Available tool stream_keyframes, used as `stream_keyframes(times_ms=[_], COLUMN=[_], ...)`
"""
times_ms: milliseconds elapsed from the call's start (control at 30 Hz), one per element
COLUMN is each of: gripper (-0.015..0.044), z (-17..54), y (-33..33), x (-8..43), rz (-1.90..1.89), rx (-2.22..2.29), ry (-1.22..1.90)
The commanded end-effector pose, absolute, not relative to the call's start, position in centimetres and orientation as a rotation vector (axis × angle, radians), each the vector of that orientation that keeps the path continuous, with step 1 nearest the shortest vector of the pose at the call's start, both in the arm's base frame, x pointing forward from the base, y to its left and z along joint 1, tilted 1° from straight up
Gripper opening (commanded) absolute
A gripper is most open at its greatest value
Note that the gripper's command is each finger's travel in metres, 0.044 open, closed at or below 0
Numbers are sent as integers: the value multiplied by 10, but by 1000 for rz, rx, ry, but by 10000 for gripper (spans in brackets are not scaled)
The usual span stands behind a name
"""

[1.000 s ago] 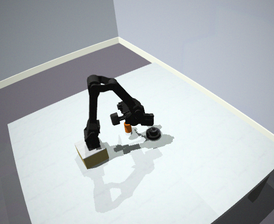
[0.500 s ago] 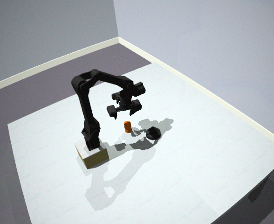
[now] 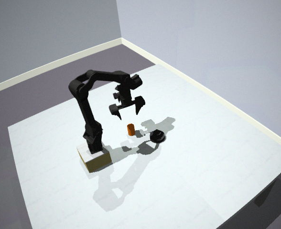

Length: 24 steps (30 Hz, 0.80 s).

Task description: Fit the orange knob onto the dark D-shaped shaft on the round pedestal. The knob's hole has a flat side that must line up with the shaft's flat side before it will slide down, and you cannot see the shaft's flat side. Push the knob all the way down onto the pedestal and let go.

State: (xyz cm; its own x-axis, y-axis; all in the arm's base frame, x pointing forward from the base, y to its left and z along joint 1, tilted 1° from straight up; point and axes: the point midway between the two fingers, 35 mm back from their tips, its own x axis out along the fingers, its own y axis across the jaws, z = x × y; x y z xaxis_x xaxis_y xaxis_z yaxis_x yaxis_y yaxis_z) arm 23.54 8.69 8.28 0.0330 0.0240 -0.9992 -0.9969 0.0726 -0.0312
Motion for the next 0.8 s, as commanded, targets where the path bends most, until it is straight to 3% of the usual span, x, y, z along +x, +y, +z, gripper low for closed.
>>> stream_keyframes(times_ms=[0, 433, 767], gripper=[440, 440, 440], z=[83, 83, 83], y=[86, 86, 86], x=[235, 236, 236], rz=[1089, 190, 143], rx=[-1113, -176, -128], ry=[1234, 1525, 1529])
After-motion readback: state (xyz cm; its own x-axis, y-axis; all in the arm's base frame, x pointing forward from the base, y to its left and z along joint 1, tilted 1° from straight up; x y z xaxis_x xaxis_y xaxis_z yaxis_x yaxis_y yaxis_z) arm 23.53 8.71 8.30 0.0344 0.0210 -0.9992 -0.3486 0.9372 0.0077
